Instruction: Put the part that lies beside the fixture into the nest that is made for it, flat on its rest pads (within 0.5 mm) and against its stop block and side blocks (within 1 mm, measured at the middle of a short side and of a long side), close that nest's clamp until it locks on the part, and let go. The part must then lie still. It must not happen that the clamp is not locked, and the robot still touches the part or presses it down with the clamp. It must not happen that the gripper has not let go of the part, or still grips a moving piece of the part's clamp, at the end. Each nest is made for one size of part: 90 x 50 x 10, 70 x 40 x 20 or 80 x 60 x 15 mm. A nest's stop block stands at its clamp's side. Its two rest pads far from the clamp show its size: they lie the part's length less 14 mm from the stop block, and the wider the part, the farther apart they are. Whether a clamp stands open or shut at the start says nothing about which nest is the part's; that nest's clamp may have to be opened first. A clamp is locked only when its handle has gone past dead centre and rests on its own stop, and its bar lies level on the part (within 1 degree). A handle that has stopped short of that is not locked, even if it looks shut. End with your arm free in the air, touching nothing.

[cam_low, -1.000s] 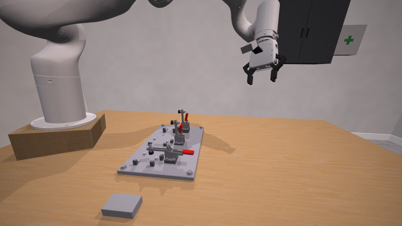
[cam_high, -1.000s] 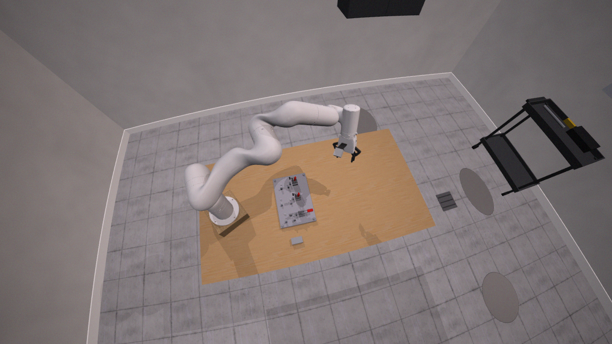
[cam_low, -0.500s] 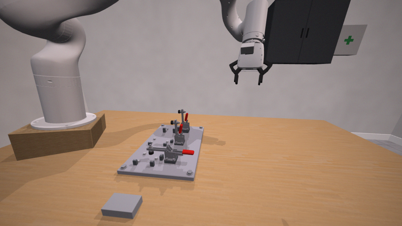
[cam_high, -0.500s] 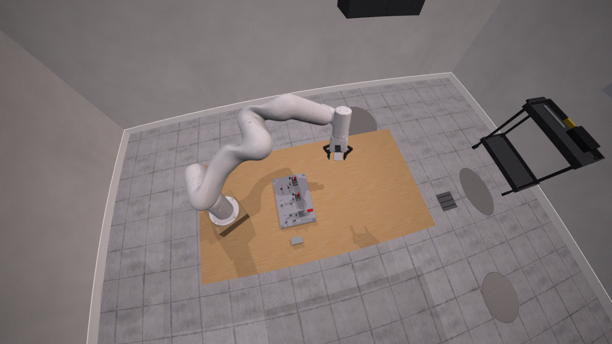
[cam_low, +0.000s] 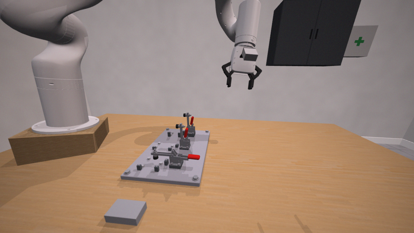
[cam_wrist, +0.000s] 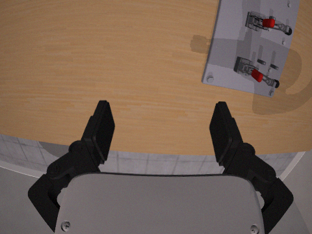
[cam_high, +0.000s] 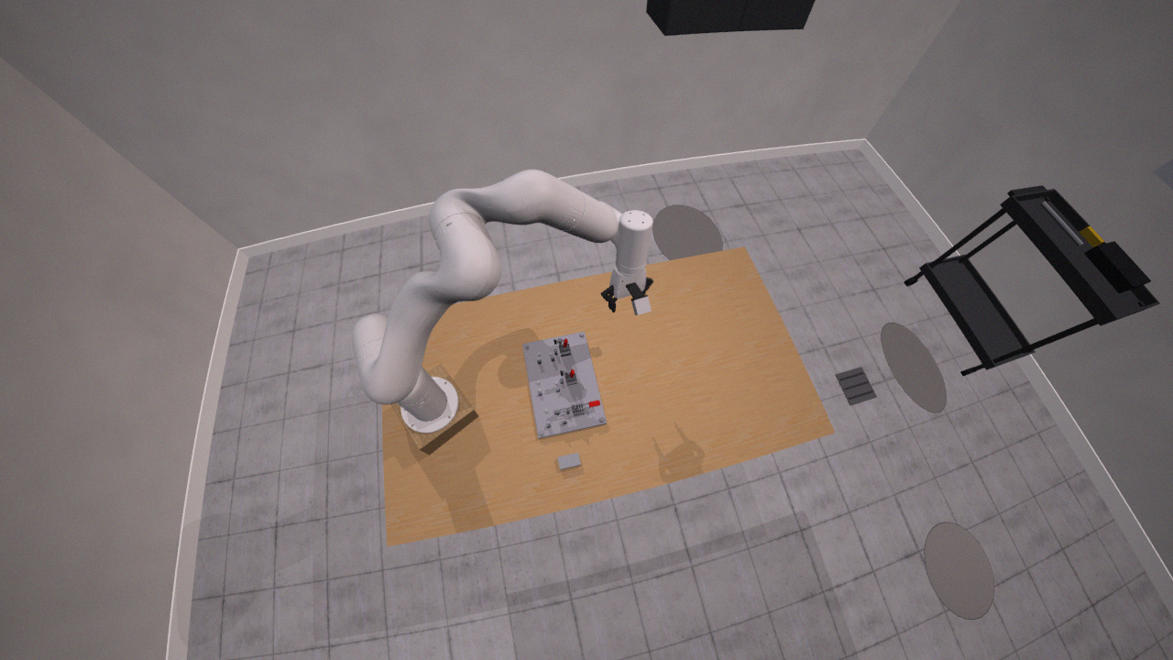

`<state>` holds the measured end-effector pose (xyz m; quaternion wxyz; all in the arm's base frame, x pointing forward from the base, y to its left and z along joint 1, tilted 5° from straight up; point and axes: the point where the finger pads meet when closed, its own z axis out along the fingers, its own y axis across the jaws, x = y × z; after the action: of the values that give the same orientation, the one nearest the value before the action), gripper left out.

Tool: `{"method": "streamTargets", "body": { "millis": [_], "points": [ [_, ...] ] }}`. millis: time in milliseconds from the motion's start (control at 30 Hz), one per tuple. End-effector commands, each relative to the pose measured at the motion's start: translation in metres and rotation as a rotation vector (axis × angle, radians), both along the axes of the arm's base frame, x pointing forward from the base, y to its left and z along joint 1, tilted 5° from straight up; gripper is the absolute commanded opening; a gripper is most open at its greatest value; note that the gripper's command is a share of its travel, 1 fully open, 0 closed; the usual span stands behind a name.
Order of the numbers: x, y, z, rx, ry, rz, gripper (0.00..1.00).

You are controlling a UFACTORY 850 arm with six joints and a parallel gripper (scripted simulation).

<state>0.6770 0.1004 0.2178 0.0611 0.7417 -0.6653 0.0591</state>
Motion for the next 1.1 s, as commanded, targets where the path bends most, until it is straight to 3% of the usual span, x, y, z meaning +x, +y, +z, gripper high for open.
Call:
{"method": "streamTargets", "body": {
  "millis": [0,233,500,600,700,767,867,933,1067],
  "points": [
    [-0.019,0.004,-0.002,0.039,0.008,0.136,1.0],
    [-0.048,0.008,-0.008,0.068,0.025,0.314,1.0],
    [-0.101,0.011,-0.019,0.105,0.04,0.598,1.0],
    [-0.104,0.011,-0.019,0.107,0.04,0.612,1.0],
    [-0.131,0.011,-0.025,0.119,0.042,0.75,1.0],
    [-0.131,0.011,-0.025,0.119,0.042,0.75,1.0],
    [-0.158,0.011,-0.031,0.127,0.042,0.878,1.0],
    [-0.158,0.011,-0.031,0.127,0.042,0.878,1.0],
    [-0.183,0.009,-0.036,0.13,0.041,0.993,1.0]
  ]
}}
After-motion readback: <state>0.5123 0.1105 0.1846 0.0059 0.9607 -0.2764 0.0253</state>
